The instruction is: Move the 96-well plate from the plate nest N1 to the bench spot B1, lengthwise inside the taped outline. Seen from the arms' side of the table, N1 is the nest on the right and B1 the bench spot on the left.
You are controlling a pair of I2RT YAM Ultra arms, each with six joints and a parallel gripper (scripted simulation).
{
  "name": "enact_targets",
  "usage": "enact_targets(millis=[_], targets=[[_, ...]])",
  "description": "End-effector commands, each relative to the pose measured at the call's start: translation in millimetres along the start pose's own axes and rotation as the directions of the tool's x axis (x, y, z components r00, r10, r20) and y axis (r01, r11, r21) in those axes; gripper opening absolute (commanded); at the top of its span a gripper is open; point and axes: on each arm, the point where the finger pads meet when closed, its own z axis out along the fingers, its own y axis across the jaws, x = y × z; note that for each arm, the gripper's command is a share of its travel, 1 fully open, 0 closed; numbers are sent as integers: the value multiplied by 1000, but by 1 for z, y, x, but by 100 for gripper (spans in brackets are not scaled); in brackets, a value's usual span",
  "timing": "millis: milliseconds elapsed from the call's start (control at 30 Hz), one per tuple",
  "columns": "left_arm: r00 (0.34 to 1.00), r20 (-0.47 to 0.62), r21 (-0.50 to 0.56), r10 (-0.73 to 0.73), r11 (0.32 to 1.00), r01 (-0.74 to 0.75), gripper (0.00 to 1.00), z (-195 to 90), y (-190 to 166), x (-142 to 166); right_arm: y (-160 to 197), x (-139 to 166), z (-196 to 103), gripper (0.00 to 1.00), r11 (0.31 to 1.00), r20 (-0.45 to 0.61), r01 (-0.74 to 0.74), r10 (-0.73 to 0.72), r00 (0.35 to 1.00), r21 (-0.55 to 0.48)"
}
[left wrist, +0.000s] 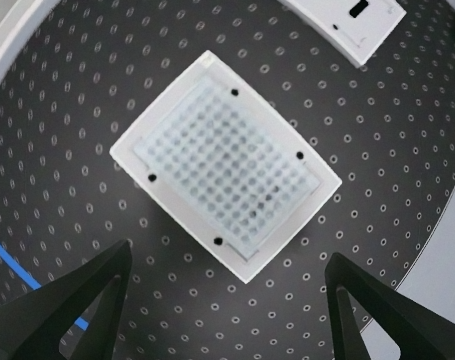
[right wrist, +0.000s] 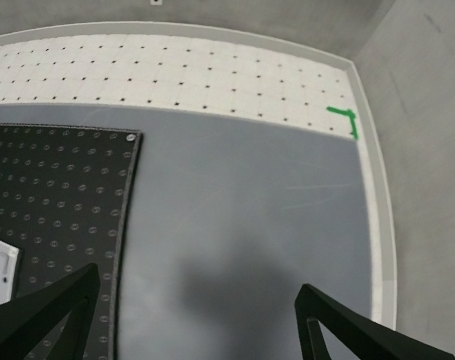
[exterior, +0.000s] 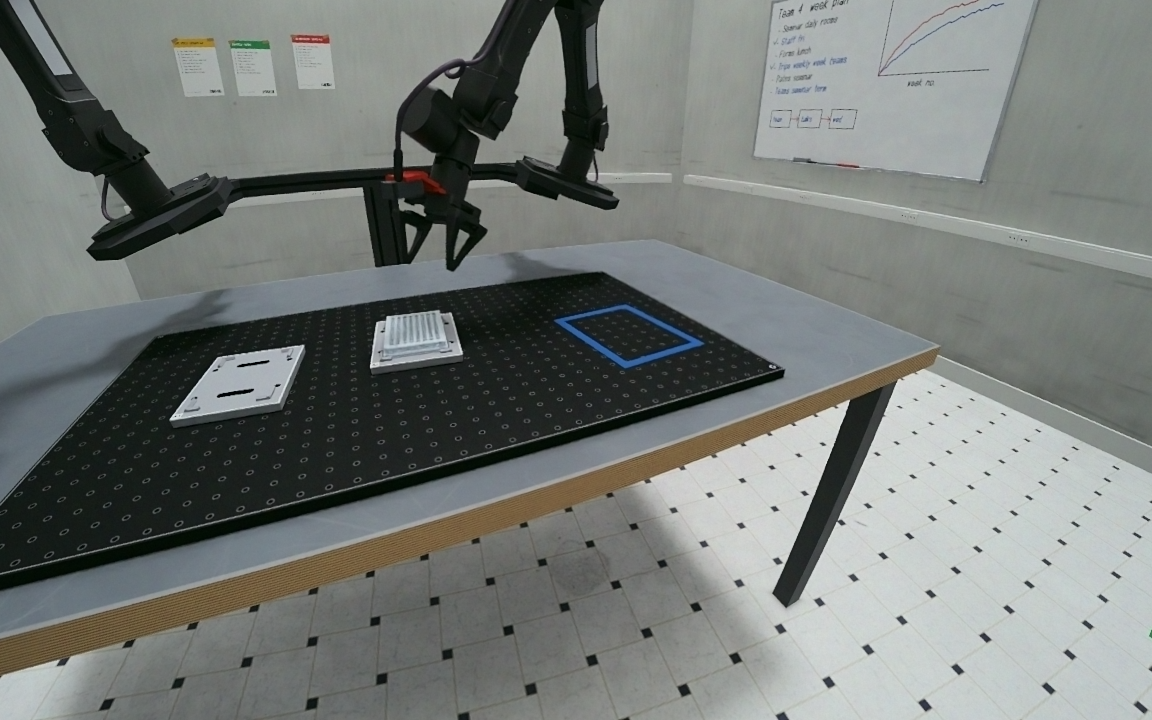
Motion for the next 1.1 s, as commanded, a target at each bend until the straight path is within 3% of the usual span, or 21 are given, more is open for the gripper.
enact_targets(millis=[0, 67, 133, 233, 567, 700, 767, 1067], targets=[[988, -96, -41, -121, 992, 117, 100, 5, 0, 9, 23, -8, -4, 100, 998, -35, -40, 39, 999, -39], [970, -139, -72, -201, 979, 193, 100, 7, 0, 10, 51, -12, -9, 100, 996, -59, -44, 39, 998, -83], [970, -139, -72, -201, 979, 193, 100, 7, 0, 10, 51, -12, -9, 100, 996, -59, -44, 39, 998, -83], [921, -203, -128, -333, 941, 312, 100, 12, 0, 9, 100, -14, -23, 100, 987, -105, -44, 28, 994, -157], [758, -292, -238, -584, 812, 533, 100, 27, -1, -4, 201, -3, -85, 100, 955, -188, 1, -60, 980, -295], [723, -303, -261, -622, 783, 564, 100, 30, 1, -6, 215, 3, -100, 100, 950, -201, 15, -82, 976, -313], [693, -310, -280, -651, 759, 588, 100, 32, 1, -8, 236, 9, -120, 100, 933, -196, 53, -130, 972, -355], [591, -320, -334, -740, 672, 661, 100, 42, 2, -18, 264, 35, -183, 100, 902, -181, 138, -229, 956, -409]])
